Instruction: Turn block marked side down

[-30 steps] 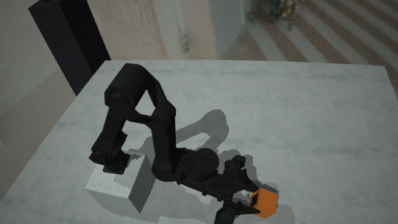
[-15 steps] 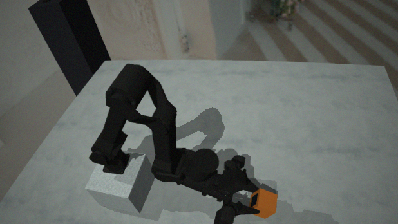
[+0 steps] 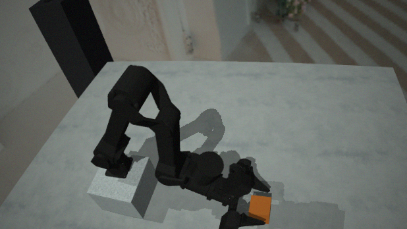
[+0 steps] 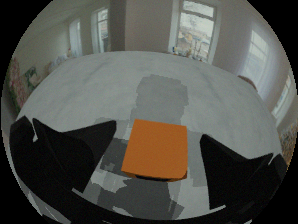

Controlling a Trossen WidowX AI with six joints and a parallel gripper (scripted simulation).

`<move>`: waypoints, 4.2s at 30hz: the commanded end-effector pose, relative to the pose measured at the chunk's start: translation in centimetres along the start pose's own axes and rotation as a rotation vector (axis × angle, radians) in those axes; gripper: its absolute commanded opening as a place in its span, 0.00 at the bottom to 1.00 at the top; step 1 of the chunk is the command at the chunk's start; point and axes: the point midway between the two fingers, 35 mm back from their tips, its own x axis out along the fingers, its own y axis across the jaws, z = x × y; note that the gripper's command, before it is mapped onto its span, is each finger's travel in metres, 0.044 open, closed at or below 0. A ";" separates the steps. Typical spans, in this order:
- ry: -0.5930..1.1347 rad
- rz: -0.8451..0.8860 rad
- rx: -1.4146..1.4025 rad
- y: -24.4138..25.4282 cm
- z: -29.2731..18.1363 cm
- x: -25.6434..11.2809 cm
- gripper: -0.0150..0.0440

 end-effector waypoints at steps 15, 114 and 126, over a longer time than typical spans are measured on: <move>0.000 0.005 -0.003 0.1 0.0 0.0 1.00; 1.062 0.002 -0.004 -0.1 3.5 0.0 1.00; 1.062 0.002 -0.004 -0.1 1.7 0.9 1.00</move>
